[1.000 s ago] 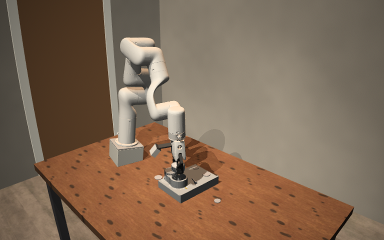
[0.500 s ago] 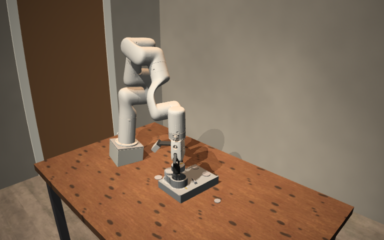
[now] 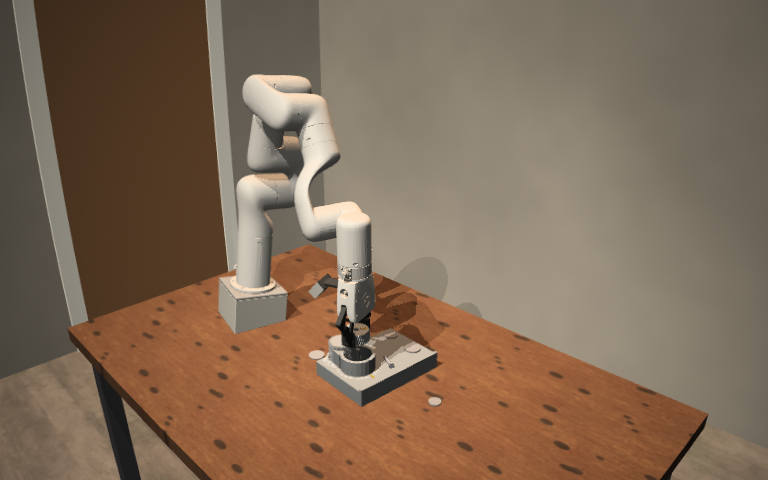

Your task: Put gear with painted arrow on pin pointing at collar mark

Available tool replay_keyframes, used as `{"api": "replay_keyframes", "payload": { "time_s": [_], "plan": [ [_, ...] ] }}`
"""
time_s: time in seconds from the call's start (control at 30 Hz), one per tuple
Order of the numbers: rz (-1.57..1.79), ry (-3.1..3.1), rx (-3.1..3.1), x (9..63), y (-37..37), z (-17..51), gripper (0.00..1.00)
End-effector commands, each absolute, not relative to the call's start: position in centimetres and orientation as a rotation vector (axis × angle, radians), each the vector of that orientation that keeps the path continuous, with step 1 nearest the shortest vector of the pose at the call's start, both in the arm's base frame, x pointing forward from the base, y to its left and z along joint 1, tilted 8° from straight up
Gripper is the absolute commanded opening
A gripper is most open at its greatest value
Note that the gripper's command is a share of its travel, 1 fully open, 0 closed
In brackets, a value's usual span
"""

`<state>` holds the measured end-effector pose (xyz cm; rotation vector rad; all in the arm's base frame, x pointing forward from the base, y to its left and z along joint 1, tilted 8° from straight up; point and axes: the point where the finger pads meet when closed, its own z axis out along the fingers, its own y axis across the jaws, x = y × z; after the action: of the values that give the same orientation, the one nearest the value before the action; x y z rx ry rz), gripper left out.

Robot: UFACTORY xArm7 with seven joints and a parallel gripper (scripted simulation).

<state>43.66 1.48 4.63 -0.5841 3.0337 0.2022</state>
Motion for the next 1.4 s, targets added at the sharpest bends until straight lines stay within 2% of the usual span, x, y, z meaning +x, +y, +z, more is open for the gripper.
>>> {"api": "replay_keyframes", "payload": {
  "time_s": [0.0,0.6,1.37],
  "plan": [
    [0.196,3.056,-0.470,43.83,1.44,4.79,0.00],
    [0.201,3.095,-0.219,43.83,1.44,4.79,0.00],
    [0.202,3.099,-0.184,43.83,1.44,4.79,0.00]
  ]
}}
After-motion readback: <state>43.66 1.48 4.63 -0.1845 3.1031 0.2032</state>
